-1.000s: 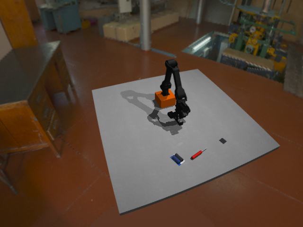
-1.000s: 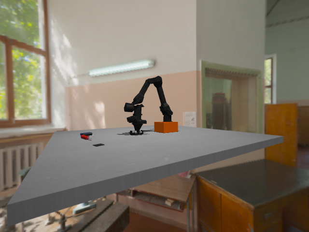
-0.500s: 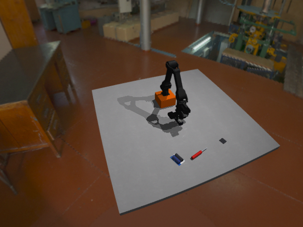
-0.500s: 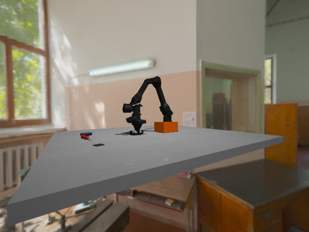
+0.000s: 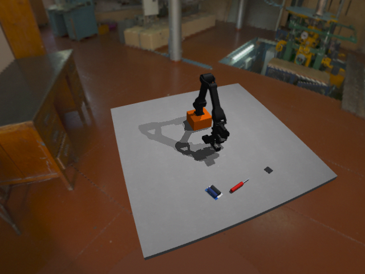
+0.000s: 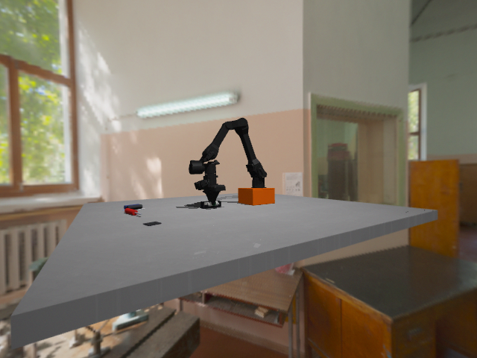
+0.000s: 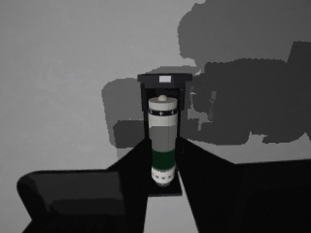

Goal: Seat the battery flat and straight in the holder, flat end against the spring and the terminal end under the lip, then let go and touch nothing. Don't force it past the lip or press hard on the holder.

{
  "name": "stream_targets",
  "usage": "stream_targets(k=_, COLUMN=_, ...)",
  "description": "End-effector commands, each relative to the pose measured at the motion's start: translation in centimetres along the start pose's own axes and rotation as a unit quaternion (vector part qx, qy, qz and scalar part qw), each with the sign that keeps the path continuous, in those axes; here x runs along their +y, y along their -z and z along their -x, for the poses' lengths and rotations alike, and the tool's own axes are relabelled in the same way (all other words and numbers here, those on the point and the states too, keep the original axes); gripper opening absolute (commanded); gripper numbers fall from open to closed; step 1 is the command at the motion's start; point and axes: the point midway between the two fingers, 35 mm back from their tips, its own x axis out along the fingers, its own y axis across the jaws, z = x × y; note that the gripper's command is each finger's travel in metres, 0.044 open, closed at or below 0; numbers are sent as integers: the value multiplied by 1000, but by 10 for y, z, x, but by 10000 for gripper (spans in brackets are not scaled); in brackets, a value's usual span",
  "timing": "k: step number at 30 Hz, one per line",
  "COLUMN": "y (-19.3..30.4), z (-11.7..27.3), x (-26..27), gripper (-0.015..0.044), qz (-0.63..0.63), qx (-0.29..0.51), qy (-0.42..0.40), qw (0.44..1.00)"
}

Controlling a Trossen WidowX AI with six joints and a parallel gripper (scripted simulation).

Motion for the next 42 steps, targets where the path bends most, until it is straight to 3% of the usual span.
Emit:
stream_targets(k=1, y=4, z=-2, x=0, gripper=67, qz=-1, qx=8, qy=0, qw=1000)
stream_targets(k=42, y=-13, z=-1, x=0, gripper=67, qz=-1, qx=2, qy=0, qw=1000)
